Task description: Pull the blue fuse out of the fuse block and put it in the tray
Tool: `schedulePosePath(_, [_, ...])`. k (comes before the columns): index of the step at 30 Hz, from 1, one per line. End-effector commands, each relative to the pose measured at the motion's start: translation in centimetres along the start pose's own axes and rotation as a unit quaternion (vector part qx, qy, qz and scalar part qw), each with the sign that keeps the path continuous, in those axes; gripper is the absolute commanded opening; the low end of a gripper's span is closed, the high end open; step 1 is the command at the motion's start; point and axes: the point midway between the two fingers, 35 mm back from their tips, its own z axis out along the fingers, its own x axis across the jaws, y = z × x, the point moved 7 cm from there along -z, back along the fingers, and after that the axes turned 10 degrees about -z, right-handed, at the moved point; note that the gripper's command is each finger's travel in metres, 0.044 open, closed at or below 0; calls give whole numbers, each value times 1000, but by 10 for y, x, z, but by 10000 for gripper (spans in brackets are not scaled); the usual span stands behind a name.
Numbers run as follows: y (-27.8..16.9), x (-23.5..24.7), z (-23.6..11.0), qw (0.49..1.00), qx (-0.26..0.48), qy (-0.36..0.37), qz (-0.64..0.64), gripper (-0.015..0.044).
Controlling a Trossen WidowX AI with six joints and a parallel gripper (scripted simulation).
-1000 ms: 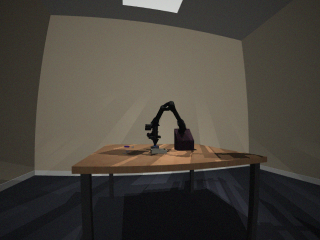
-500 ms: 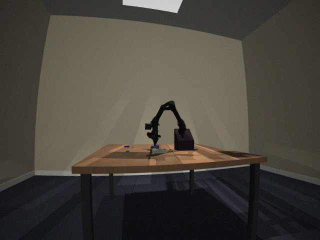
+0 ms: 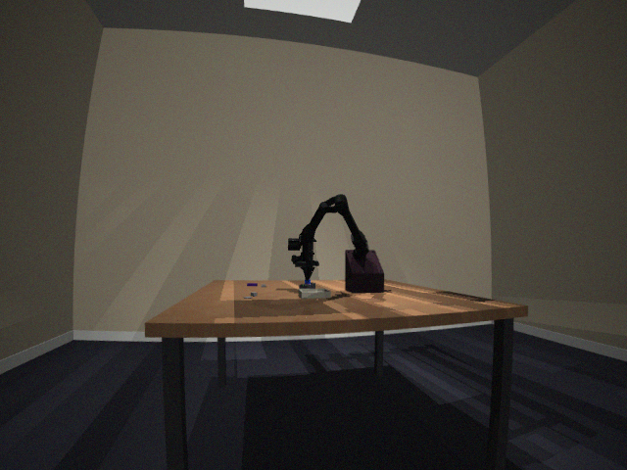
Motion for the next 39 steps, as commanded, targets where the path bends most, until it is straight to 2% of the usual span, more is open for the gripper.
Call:
schedulePosePath(1, [0,1,-3,1000,-2,-2,-4,0])
schedulePosePath(26, [0,1,-15,1000,-1,-1,-3,0])
schedulePosePath(39, [0,1,-36,1000,-1,-1,-3,0])
